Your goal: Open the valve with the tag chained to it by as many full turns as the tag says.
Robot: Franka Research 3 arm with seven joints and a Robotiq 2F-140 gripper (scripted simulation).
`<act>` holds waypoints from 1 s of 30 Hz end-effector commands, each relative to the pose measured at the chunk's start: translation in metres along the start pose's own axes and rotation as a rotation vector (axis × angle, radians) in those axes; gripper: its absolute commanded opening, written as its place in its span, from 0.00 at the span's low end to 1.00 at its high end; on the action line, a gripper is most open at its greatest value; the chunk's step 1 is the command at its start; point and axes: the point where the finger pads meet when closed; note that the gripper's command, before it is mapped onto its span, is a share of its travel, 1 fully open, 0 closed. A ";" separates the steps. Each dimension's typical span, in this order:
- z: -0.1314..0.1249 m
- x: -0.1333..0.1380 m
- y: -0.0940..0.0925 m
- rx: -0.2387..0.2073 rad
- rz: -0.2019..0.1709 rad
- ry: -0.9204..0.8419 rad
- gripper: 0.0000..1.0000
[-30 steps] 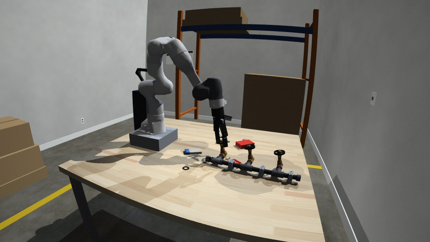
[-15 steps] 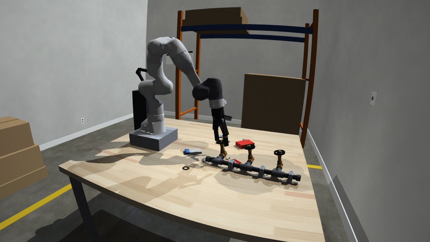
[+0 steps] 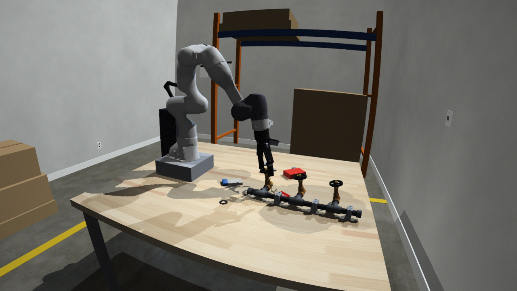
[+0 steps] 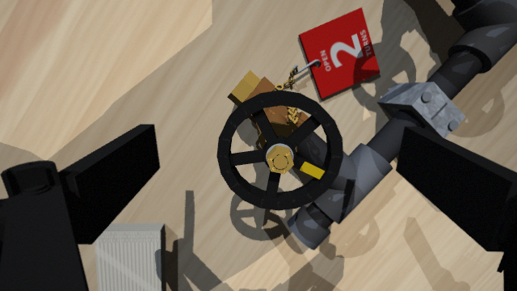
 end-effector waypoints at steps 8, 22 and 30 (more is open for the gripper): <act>0.000 0.000 0.000 0.005 0.006 0.503 1.00; 0.000 0.000 0.000 0.025 0.051 0.972 1.00; 0.000 0.000 0.000 0.038 0.079 1.239 1.00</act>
Point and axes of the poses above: the point where the finger pads meet when closed, its own y axis out along the fingers, its own x axis across the jaws, z = x × y, and after that the axes turned 10 degrees about -y, right-handed
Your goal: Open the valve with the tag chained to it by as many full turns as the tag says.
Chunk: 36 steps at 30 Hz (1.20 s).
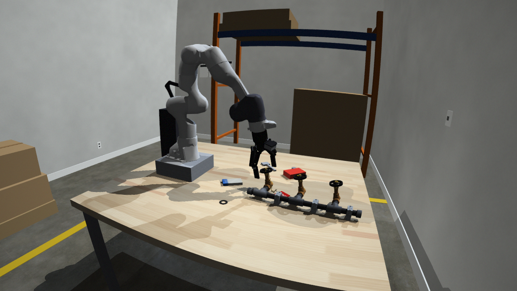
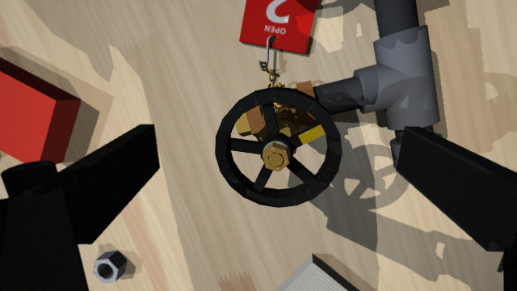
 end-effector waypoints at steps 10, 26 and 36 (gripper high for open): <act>0.002 0.000 -0.001 0.029 0.019 0.597 1.00; 0.002 0.000 -0.001 0.054 0.052 1.126 1.00; 0.002 0.000 -0.001 0.073 0.052 1.423 1.00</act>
Point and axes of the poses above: the point where the finger pads meet when closed, its own y axis out along the fingers, its own x axis across the jaws, z = x × y, and after that the axes turned 10 degrees about -y, right-handed
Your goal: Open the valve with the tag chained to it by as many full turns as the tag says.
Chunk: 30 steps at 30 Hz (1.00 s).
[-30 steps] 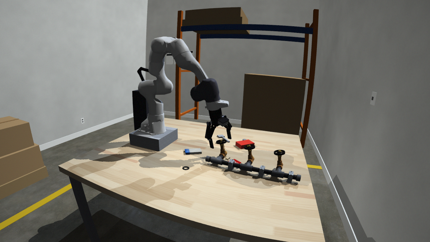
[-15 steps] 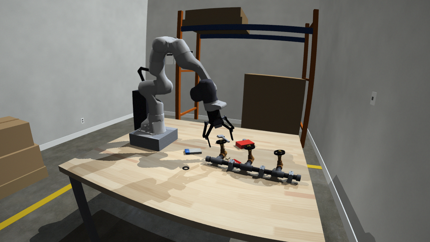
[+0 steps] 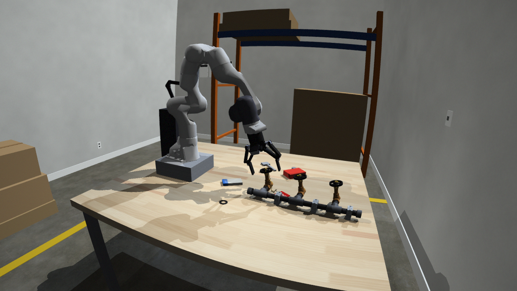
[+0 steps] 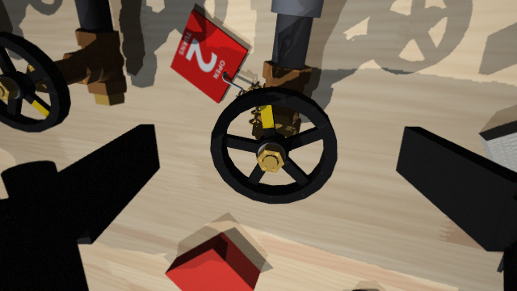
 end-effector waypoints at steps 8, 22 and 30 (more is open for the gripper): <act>0.003 -0.003 -0.001 0.093 -0.043 0.456 1.00; 0.003 -0.003 -0.001 0.166 -0.099 0.700 1.00; 0.003 -0.003 -0.001 0.166 -0.099 0.700 1.00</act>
Point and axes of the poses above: the point where the finger pads meet when closed, its own y axis out along the fingers, its own x axis across the jaws, z = x × y, and after that the axes turned 10 degrees about -y, right-handed
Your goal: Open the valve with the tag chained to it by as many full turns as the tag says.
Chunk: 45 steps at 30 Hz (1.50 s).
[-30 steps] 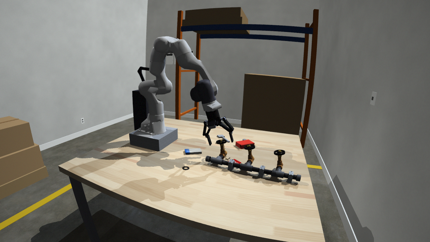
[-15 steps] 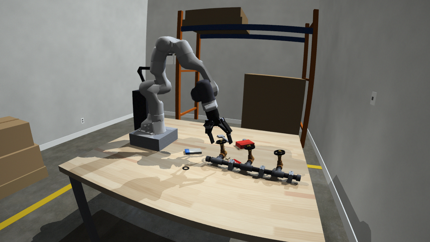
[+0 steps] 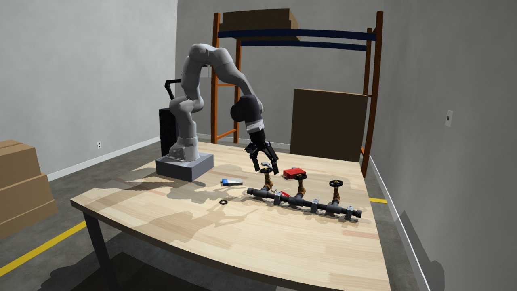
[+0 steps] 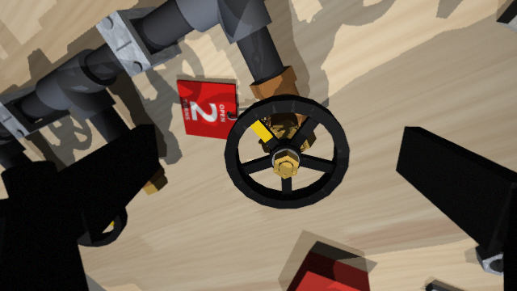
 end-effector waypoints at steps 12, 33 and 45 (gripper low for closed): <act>-0.002 0.004 0.001 0.112 -0.069 0.141 1.00; -0.002 0.004 0.001 0.112 -0.069 0.141 1.00; -0.002 0.004 0.001 0.112 -0.069 0.141 0.10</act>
Point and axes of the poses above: the point where the finger pads meet when closed, its own y axis out along the fingers, its own x axis across the jaws, z = x × y, and after that the axes turned 10 degrees about -y, right-handed
